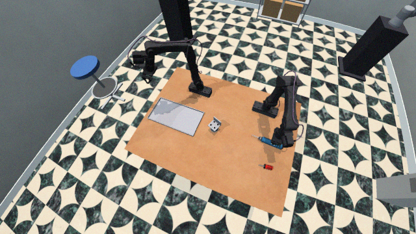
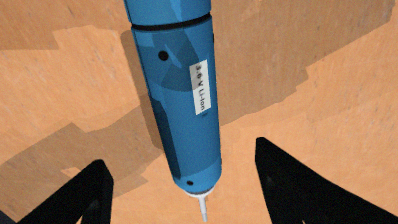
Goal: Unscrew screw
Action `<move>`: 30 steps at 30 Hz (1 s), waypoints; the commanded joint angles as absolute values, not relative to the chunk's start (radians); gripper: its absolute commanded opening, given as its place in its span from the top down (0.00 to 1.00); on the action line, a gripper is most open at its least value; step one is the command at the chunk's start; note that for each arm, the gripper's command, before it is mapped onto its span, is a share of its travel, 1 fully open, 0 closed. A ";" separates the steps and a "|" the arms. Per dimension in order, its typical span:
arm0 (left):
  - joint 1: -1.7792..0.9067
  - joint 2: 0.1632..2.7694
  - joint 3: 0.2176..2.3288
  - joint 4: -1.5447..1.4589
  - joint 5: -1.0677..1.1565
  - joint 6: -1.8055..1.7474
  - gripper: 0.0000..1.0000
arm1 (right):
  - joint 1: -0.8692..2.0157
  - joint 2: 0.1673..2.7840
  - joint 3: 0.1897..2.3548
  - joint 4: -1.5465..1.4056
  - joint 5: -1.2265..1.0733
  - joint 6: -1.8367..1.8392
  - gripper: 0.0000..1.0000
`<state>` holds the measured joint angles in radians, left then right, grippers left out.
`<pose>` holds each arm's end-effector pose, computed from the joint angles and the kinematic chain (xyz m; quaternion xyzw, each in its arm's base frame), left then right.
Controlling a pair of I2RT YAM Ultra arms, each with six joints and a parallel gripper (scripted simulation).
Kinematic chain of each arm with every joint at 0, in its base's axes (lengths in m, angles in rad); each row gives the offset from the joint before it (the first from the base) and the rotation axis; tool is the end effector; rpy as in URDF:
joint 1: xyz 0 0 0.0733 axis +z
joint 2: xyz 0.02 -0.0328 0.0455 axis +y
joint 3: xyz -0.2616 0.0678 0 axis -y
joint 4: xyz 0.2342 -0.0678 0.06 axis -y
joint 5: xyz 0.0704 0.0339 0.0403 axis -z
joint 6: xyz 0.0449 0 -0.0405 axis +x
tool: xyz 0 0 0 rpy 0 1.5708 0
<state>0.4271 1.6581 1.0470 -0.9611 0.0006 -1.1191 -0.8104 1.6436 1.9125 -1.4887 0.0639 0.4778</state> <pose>0.2441 0.1123 0.1789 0.6984 -0.7157 0.0000 0.0008 0.1974 -0.2101 0.3915 0.5954 0.7836 -0.0599 0.1669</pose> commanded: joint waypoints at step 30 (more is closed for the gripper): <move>0.413 1.629 1.077 -0.952 -0.014 -1.110 0.35 | -0.709 1.630 1.822 -1.377 -0.111 0.239 0.14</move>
